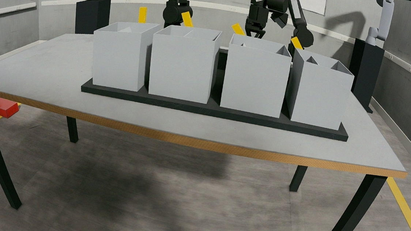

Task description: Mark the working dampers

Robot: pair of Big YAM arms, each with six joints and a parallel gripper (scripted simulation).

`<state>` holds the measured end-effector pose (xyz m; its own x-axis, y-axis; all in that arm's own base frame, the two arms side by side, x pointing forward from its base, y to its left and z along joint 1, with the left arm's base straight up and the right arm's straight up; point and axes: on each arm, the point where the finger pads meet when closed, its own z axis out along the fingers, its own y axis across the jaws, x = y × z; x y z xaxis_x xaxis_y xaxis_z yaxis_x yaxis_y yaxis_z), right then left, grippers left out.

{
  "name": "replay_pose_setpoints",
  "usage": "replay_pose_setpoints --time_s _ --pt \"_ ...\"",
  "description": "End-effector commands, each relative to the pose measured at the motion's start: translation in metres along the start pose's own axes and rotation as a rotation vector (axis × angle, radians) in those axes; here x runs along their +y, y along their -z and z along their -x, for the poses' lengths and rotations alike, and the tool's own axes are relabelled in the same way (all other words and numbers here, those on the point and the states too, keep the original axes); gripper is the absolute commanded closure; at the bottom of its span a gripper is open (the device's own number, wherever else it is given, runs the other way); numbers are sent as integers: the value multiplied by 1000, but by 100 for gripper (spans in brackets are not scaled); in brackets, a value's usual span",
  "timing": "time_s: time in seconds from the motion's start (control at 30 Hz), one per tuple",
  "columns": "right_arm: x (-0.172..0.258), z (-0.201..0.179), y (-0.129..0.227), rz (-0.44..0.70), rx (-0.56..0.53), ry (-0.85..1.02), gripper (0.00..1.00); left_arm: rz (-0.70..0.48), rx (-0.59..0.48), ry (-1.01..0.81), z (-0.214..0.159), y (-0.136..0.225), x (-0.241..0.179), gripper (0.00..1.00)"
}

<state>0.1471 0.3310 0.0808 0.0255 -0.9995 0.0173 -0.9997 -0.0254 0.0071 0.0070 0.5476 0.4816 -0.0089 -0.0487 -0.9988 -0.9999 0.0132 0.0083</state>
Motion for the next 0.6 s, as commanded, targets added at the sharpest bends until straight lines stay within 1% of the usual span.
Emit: replay_pose_setpoints --time_s 0.0,0.4,0.47,0.5,0.57 --pt "-16 23 38 -37 -78 -9 0 9 -49 9 19 4 5 0" --pt "-15 20 86 -38 -80 -10 0 9 -49 9 19 4 5 0" --pt "-15 20 86 -38 -80 -10 0 9 -49 9 19 4 5 0" --pt "-15 21 78 -24 -51 -9 0 9 -49 9 19 4 5 0" --pt "-15 21 83 -24 -51 -9 0 9 -49 9 19 4 5 0"
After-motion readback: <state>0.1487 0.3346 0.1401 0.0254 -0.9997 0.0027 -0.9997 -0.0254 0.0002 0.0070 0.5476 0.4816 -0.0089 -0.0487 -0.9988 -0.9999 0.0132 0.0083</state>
